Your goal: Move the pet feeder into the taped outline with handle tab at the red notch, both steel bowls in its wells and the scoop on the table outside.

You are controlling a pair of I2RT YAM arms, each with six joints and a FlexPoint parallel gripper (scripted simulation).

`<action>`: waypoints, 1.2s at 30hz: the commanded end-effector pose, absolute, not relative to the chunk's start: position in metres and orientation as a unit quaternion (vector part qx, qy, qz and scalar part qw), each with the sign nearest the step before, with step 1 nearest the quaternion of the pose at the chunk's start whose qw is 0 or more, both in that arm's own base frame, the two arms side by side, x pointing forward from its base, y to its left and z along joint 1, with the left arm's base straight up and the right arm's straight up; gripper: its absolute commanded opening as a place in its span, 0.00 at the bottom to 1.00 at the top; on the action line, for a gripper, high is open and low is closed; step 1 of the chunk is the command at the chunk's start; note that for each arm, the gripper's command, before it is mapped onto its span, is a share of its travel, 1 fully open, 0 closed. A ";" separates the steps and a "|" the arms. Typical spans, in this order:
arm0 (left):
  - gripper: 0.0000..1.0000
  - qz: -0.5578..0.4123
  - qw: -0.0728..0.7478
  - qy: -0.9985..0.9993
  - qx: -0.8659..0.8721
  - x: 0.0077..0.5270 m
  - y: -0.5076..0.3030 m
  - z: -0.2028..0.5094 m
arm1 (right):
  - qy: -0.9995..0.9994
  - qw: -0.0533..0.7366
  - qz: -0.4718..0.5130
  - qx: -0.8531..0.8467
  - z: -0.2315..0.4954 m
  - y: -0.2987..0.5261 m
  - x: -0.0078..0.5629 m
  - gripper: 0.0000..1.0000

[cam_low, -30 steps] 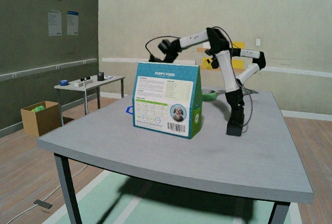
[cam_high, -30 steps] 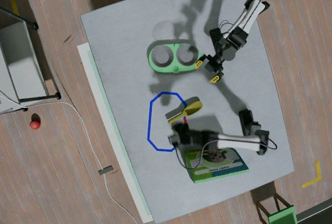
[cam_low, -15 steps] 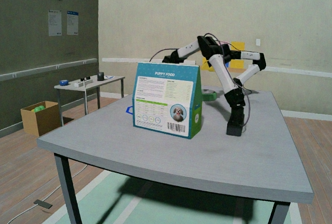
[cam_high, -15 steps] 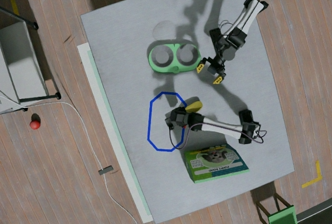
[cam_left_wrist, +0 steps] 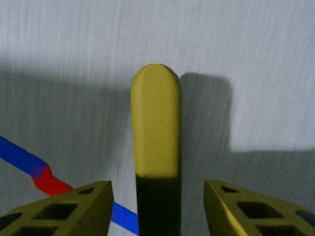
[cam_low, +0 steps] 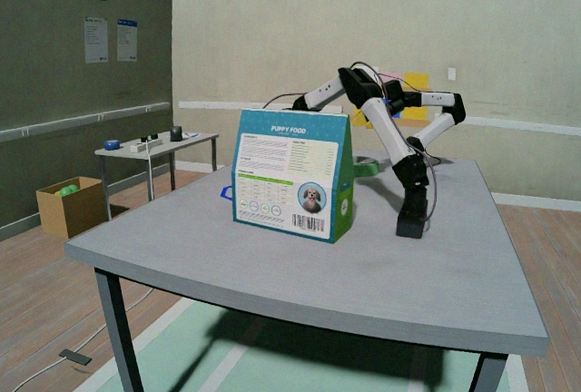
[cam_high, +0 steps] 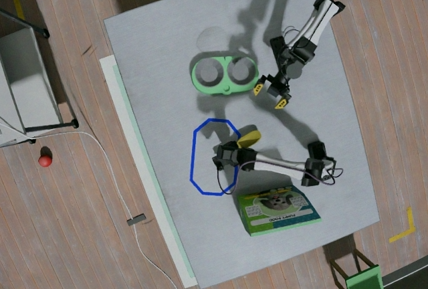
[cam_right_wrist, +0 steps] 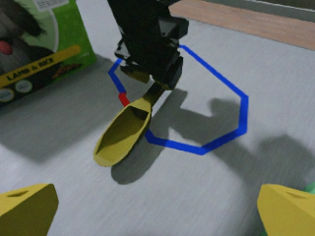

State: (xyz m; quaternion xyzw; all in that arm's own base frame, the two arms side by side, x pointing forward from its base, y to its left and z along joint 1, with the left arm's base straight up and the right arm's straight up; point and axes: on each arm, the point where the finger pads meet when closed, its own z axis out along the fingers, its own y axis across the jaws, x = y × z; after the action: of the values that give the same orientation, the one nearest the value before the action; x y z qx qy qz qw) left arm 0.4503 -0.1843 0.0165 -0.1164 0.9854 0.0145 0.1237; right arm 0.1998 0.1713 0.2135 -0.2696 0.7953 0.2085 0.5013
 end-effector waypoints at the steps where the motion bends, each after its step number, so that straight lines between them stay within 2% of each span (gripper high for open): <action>1: 0.48 0.017 0.127 0.985 -0.119 0.454 -0.183 0.007 | 0.790 0.508 0.214 -0.268 0.214 0.174 0.200 1.00; 4: 0.47 0.018 0.127 0.985 -0.120 0.455 -0.182 0.002 | 0.791 0.509 0.213 -0.266 0.212 0.173 0.200 1.00; 14: 0.36 0.018 0.127 0.985 -0.119 0.458 -0.180 -0.008 | 0.791 0.510 0.213 -0.264 0.204 0.174 0.200 1.00; 23: 0.11 0.010 0.139 0.983 -0.120 0.459 -0.183 0.004 | 0.789 0.513 0.214 -0.261 0.198 0.175 0.200 1.00; 24: 0.00 0.007 0.144 0.982 -0.121 0.461 -0.184 0.013 | 0.789 0.514 0.215 -0.261 0.197 0.175 0.200 1.00; 25: 0.00 0.006 0.146 0.982 -0.121 0.461 -0.185 0.018 | 0.788 0.515 0.215 -0.260 0.197 0.175 0.200 1.00; 26: 0.11 0.004 0.148 0.982 -0.121 0.462 -0.185 0.027 | 0.787 0.516 0.216 -0.260 0.198 0.175 0.200 1.00; 36: 0.12 0.010 0.146 0.982 -0.122 0.443 -0.181 0.085 | 0.754 0.546 0.242 -0.274 0.232 0.186 0.200 1.00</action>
State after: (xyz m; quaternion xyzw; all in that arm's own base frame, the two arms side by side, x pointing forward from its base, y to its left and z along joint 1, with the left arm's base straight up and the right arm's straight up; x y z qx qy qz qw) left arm 0.4497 -0.1808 0.0299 -0.1192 0.9850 0.0161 0.1234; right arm 0.2004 0.1761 0.2020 -0.2641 0.7838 0.2189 0.5177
